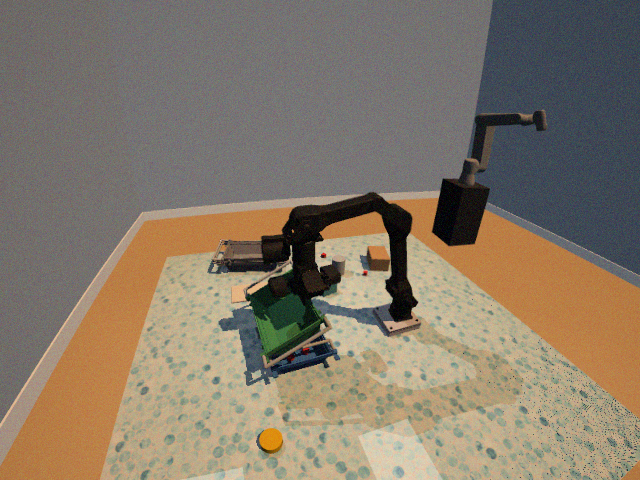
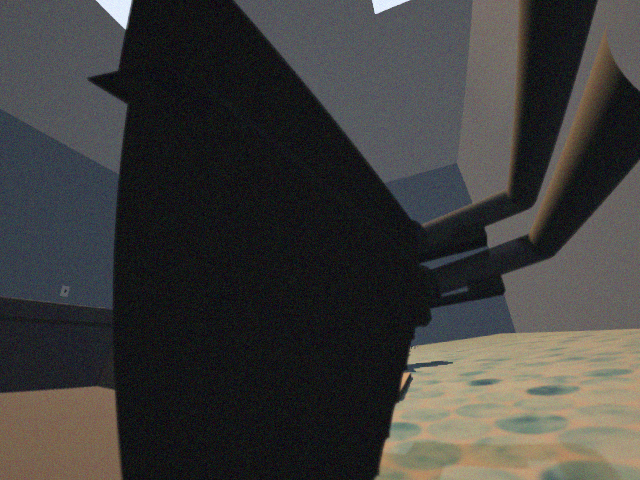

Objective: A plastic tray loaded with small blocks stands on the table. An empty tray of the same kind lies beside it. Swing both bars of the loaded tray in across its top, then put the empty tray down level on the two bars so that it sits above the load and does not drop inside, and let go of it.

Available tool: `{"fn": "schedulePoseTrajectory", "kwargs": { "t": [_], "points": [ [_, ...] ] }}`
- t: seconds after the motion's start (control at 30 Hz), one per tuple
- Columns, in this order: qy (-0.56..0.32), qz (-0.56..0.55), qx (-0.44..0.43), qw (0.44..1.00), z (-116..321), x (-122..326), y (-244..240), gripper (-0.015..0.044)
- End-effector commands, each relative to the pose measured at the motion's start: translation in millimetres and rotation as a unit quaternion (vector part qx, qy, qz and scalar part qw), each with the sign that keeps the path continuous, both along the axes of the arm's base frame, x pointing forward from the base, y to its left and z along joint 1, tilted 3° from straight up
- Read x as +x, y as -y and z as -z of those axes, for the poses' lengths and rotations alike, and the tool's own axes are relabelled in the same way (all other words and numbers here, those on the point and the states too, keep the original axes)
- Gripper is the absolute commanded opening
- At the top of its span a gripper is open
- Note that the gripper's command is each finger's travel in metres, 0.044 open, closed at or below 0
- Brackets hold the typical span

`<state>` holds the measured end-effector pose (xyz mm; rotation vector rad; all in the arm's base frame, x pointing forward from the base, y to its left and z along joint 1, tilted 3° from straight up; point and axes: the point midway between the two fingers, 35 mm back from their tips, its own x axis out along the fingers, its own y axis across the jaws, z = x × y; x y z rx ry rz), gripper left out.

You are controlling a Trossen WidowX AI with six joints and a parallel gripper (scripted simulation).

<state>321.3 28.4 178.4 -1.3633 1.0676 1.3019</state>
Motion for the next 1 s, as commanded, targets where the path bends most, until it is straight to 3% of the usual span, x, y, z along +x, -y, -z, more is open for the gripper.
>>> {"fn": "schedulePoseTrajectory", "kwargs": {
  "t": [0.0,0.97],
  "points": [
    [0.013,0.002,0.003,1.0,-1,2,-1,0.0],
    [0.012,0.002,0.003,1.0,26,-9,2,0.0]
  ]
}}
